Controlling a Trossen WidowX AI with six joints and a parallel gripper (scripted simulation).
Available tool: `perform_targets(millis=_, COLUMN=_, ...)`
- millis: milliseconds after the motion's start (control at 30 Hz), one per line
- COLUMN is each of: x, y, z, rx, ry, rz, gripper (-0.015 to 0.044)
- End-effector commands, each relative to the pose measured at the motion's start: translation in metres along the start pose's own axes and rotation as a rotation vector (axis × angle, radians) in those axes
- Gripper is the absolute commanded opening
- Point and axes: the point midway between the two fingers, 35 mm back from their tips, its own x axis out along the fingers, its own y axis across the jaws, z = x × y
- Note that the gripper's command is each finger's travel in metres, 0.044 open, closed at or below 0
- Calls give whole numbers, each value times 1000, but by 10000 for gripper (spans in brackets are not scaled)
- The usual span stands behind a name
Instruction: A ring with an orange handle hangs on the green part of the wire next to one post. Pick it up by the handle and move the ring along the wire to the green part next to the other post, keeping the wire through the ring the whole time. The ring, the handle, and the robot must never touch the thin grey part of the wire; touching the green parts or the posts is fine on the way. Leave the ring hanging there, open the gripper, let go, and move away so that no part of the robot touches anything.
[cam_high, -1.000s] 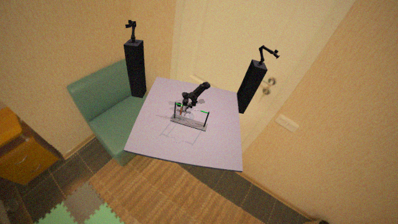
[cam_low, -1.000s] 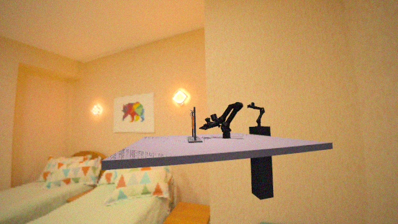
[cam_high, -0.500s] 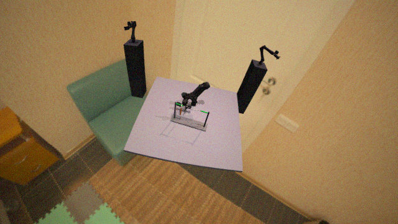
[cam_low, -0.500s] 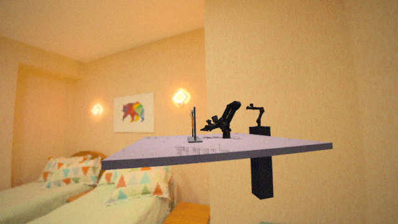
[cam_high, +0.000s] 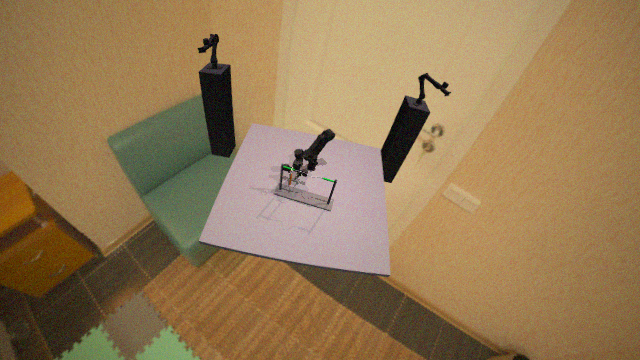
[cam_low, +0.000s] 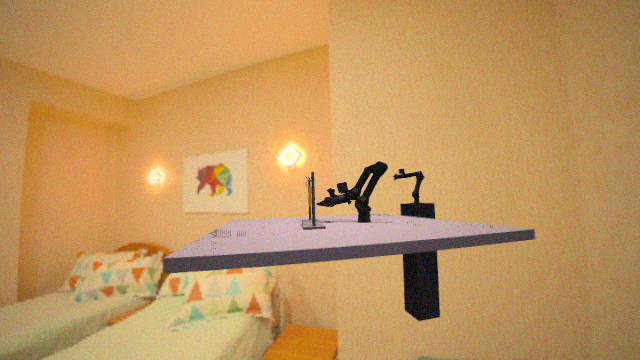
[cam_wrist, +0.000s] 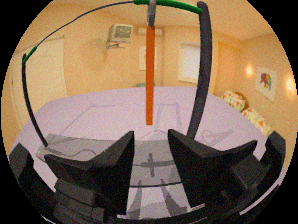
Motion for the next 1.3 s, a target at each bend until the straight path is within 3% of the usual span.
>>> perform_targets(millis=0, x=4, y=-1, z=3, rx=6, ry=-6, rz=-5, gripper=160)
perform_targets(millis=1267, x=59, y=-3, z=6, rx=6, ry=-10, rz=-5, gripper=160)
